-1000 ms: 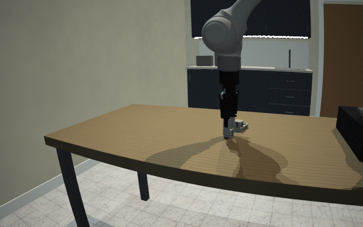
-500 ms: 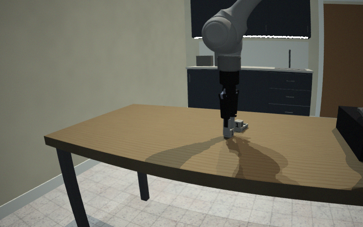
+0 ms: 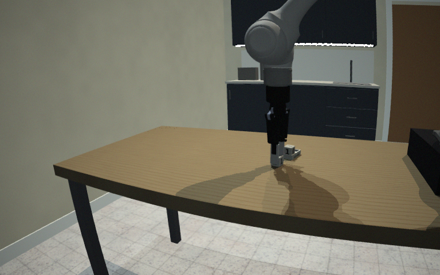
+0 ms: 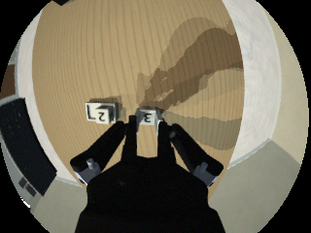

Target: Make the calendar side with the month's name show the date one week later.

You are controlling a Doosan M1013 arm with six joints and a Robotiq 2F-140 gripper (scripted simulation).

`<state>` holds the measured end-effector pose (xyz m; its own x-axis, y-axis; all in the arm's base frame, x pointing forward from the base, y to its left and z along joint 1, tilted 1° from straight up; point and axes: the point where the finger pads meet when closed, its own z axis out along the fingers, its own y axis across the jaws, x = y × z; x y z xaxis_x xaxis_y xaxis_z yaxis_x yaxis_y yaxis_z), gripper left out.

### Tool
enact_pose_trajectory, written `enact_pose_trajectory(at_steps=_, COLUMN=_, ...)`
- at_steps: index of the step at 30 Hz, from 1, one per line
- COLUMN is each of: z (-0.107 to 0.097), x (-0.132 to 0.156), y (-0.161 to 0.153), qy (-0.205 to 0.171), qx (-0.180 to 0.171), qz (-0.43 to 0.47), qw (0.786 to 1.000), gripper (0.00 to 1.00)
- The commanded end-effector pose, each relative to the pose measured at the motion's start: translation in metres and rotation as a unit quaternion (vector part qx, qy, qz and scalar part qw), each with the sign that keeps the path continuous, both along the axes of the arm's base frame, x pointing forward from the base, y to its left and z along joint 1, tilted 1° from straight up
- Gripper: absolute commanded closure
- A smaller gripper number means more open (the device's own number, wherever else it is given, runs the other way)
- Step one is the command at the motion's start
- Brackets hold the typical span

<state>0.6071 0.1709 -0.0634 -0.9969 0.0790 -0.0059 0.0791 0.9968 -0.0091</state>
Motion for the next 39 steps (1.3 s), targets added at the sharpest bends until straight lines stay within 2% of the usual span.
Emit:
enact_pose_trajectory(at_steps=1, z=0.0001, x=0.0000, y=0.0001, qy=0.000, qx=0.000, qz=0.000, qw=1.000, gripper=0.75)
enact_pose_trajectory(at_steps=32, z=0.0001, x=0.0000, y=0.0001, qy=0.000, qx=0.000, qz=0.000, qw=1.000, gripper=0.75)
enact_pose_trajectory(at_steps=39, z=0.0001, x=0.0000, y=0.0001, qy=0.000, qx=0.000, qz=0.000, qw=1.000, gripper=0.68)
